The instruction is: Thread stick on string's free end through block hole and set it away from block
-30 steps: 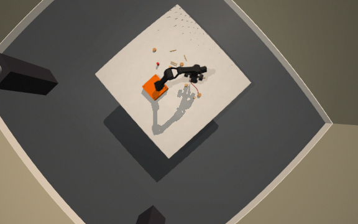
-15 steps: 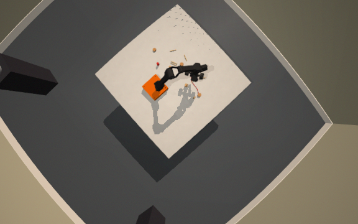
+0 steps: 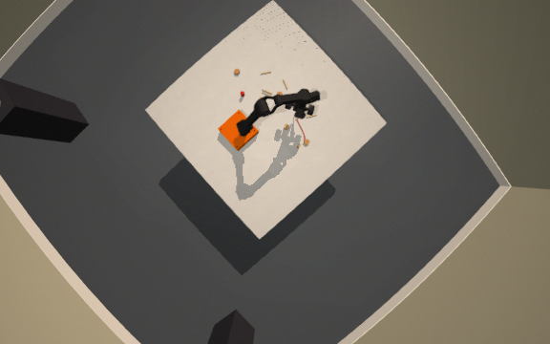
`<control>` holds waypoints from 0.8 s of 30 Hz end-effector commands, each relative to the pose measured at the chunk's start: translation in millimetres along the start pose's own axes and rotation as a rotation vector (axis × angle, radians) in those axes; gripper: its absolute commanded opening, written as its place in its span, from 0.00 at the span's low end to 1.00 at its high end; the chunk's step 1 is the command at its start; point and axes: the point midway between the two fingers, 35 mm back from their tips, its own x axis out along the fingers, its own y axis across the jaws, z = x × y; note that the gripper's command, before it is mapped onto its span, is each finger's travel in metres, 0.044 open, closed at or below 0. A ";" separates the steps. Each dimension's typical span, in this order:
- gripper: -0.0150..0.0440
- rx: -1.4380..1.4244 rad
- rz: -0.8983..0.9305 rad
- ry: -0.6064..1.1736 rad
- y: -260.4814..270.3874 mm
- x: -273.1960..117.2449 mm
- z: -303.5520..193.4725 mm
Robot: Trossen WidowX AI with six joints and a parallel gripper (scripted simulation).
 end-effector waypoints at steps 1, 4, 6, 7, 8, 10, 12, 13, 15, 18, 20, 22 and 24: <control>0.25 0.003 -0.007 0.002 -1.1 1.5 -6.3; 0.25 0.002 -0.006 0.003 -1.2 1.4 -10.1; 0.25 0.002 -0.006 0.004 -1.2 1.5 -12.7; 0.25 0.002 -0.006 0.004 -1.3 1.5 -13.9; 0.25 0.002 -0.006 0.004 -1.3 1.5 -15.2; 0.25 0.001 -0.006 0.005 -1.4 1.5 -17.8; 0.25 0.001 -0.006 0.005 -1.6 1.5 -20.4; 0.25 0.001 -0.006 0.005 -1.7 1.5 -21.7; 0.25 0.001 -0.006 0.006 -1.9 1.6 -24.2; 0.25 0.001 -0.007 0.006 -2.2 1.6 -28.0; 0.25 0.002 -0.007 0.006 -2.4 1.7 -30.5; 0.25 0.002 -0.007 0.006 -2.6 1.8 -32.9; 0.25 0.003 -0.007 0.006 -2.9 1.9 -35.4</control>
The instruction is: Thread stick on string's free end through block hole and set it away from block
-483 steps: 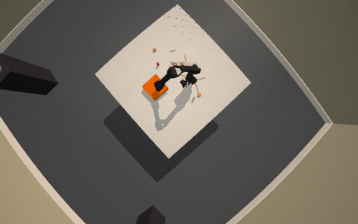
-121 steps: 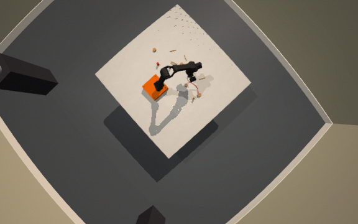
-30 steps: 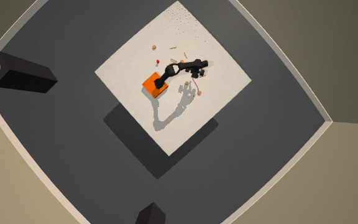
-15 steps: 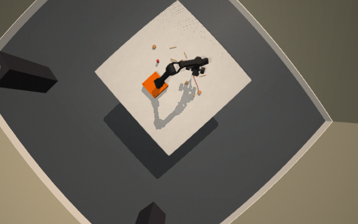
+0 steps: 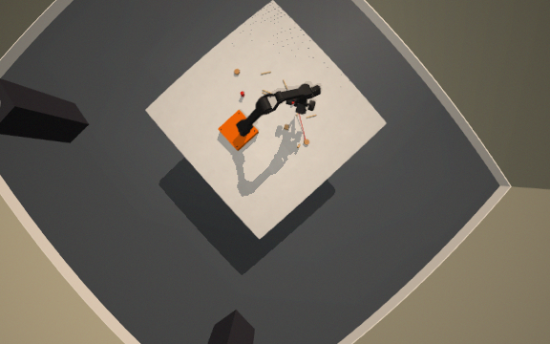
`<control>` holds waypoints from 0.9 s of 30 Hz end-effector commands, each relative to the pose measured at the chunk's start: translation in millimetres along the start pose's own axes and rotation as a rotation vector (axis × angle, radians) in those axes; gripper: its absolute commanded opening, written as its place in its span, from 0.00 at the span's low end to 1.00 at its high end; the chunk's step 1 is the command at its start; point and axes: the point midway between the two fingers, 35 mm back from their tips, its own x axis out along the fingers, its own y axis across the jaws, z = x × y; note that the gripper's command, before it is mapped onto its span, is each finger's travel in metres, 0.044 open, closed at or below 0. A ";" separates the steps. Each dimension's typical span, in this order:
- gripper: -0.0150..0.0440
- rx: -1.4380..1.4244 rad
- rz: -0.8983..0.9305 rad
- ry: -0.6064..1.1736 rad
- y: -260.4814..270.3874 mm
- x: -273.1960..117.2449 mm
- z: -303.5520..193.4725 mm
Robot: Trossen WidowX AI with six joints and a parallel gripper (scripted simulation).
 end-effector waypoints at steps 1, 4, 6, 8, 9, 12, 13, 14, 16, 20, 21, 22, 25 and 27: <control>0.25 0.004 -0.008 0.001 -1.8 1.7 -6.3; 0.25 0.005 -0.008 0.002 -2.3 1.8 -9.7; 0.25 0.005 -0.008 0.007 -2.3 1.7 -10.2; 0.25 0.005 -0.008 0.009 -2.3 1.7 -10.4; 0.25 0.005 -0.008 0.009 -2.5 1.8 -10.3; 0.25 0.005 -0.008 0.009 -4.0 3.6 -9.6; 0.25 0.005 -0.008 0.009 -4.7 4.5 -9.2; 0.25 0.005 -0.008 0.009 -5.5 5.3 -8.9; 0.25 0.005 -0.008 0.009 -6.9 7.0 -8.1; 0.25 0.005 -0.008 0.008 -10.0 10.4 -6.6; 0.25 0.005 -0.008 0.008 -10.8 11.2 -6.2; 0.25 0.005 -0.008 0.008 -11.5 12.1 -5.8; 0.25 0.005 -0.009 0.008 -13.9 14.6 -4.6; 0.25 0.005 -0.009 0.008 -15.5 16.3 -3.8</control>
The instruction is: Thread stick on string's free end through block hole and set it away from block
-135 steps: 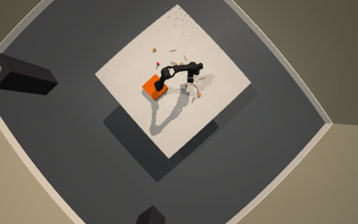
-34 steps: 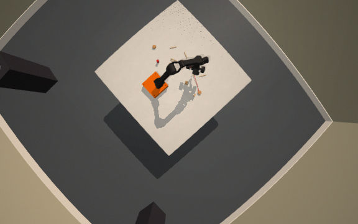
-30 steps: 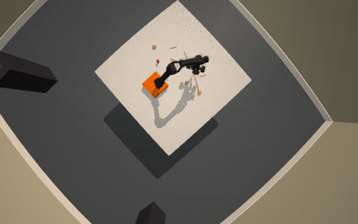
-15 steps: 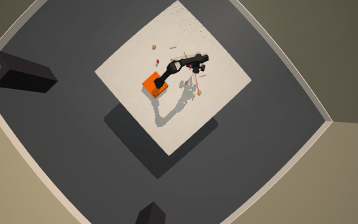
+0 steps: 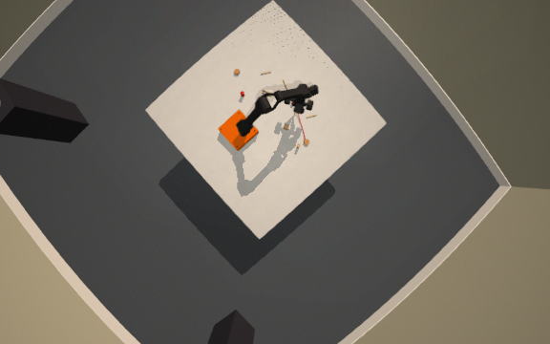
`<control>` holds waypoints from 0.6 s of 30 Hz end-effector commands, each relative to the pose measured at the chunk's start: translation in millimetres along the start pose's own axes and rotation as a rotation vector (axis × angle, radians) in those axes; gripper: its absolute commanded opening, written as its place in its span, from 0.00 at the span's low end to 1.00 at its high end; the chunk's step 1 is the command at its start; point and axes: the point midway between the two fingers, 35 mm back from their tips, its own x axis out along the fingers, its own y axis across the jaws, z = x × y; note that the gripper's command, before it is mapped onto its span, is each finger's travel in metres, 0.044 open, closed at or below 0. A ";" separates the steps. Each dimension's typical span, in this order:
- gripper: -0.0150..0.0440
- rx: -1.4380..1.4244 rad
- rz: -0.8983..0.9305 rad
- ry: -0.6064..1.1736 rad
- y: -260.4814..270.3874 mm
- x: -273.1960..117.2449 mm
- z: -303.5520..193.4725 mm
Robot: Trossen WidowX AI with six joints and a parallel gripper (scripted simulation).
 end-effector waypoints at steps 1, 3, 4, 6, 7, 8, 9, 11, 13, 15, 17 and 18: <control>0.25 0.006 -0.004 0.002 -4.3 3.8 1.5; 0.25 0.006 -0.004 0.002 -5.9 5.5 2.4; 0.25 0.006 -0.004 0.002 -6.7 6.3 2.8; 0.25 0.006 -0.004 0.002 -8.3 8.0 3.7; 0.25 0.006 -0.004 0.002 -9.2 8.8 4.2; 0.25 0.006 -0.004 0.002 -10.0 9.7 4.6; 0.25 0.006 -0.004 0.002 -10.8 10.5 5.1; 0.25 0.006 -0.005 0.001 -12.5 12.2 6.0; 0.25 0.006 -0.005 0.001 -14.2 13.8 7.0; 0.25 0.006 -0.005 0.001 -15.9 15.5 8.0; 0.25 0.006 -0.005 0.001 -17.6 17.1 9.0; 0.25 0.006 -0.005 0.001 -18.4 17.9 9.5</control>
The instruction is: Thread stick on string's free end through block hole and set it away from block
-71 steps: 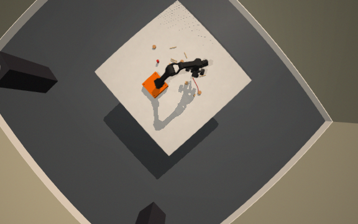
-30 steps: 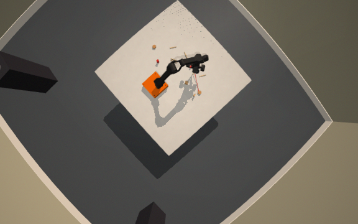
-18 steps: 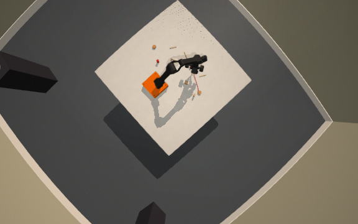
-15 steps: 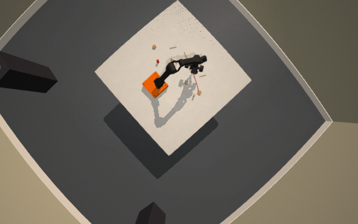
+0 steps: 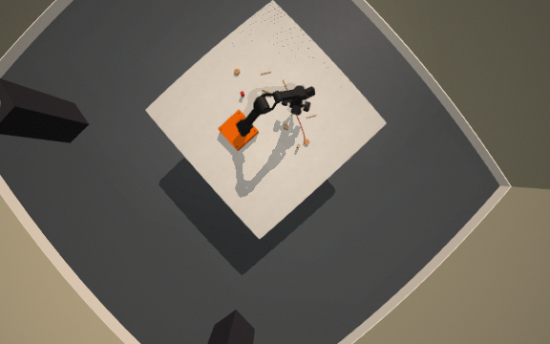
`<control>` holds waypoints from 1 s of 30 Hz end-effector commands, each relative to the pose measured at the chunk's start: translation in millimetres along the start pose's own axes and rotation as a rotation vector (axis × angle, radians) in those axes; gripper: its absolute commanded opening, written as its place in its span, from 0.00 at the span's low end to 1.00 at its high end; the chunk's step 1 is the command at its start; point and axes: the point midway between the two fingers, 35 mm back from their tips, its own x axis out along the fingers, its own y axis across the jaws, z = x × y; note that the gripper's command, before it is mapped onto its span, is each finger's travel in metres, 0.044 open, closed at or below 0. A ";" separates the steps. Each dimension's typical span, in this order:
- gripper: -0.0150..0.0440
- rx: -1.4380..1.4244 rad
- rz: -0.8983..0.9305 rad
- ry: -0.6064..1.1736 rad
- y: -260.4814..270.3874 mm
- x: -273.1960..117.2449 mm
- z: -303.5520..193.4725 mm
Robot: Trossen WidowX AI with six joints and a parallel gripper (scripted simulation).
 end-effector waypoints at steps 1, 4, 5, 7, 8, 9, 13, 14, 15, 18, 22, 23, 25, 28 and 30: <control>0.25 0.006 -0.004 0.001 -4.5 3.8 2.0; 0.25 0.006 -0.004 0.000 -7.1 6.2 3.5; 0.25 0.006 -0.004 0.000 -7.9 6.9 4.0; 0.25 0.006 -0.004 -0.001 -9.6 8.5 5.0; 0.25 0.006 -0.004 -0.001 -10.5 9.3 5.5; 0.25 0.006 -0.004 -0.002 -11.4 10.1 6.1; 0.25 0.006 -0.005 -0.004 -14.9 13.3 8.2; 0.25 0.006 -0.005 -0.005 -15.7 14.1 8.7; 0.25 0.006 -0.005 -0.005 -16.6 14.9 9.2; 0.25 0.006 -0.005 -0.006 -19.3 17.2 10.9; 0.25 0.004 -0.005 -0.006 -21.5 19.1 12.3; 0.25 0.004 -0.005 -0.006 -21.5 19.1 12.3; 0.25 0.004 -0.005 -0.006 -21.5 19.1 12.5; 0.25 0.004 -0.005 -0.006 -21.4 19.0 14.5; 0.25 0.004 -0.005 -0.006 -21.2 18.9 16.7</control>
